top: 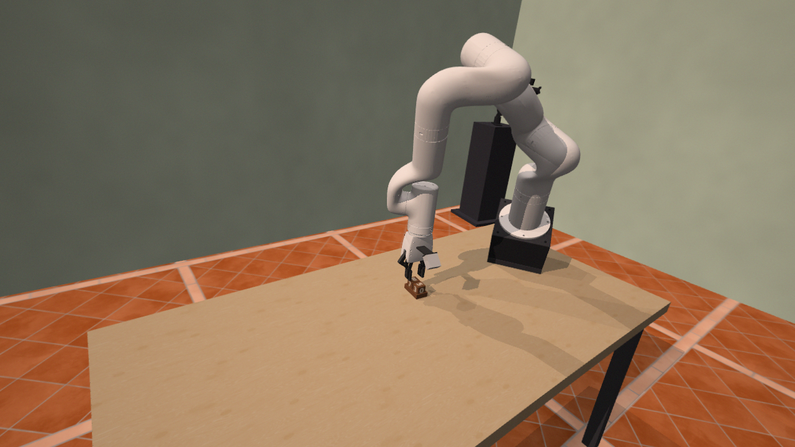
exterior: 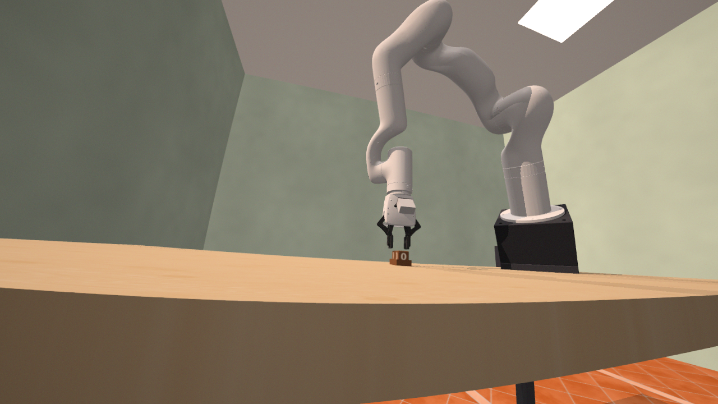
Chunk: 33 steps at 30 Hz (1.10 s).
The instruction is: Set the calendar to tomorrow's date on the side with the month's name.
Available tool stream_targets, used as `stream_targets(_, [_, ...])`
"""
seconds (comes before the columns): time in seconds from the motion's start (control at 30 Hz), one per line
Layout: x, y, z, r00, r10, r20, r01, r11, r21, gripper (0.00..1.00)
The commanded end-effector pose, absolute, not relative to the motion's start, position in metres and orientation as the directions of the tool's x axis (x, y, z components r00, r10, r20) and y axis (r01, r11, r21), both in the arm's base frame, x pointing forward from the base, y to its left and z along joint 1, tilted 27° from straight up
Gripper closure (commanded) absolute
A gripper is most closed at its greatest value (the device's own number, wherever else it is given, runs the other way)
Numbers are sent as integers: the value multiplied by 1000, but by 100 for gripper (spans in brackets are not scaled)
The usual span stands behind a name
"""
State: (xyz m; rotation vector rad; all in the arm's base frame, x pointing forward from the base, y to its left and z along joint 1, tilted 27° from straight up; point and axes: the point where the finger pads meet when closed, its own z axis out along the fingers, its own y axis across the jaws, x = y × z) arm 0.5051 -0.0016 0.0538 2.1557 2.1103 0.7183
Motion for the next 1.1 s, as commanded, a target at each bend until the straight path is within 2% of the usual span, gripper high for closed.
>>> stream_targets(0.0, [506, -2, 54, -33, 955, 294, 936, -74, 344, 51])
stream_targets(1.07, [515, 6, 29, -33, 955, 294, 936, -74, 344, 51])
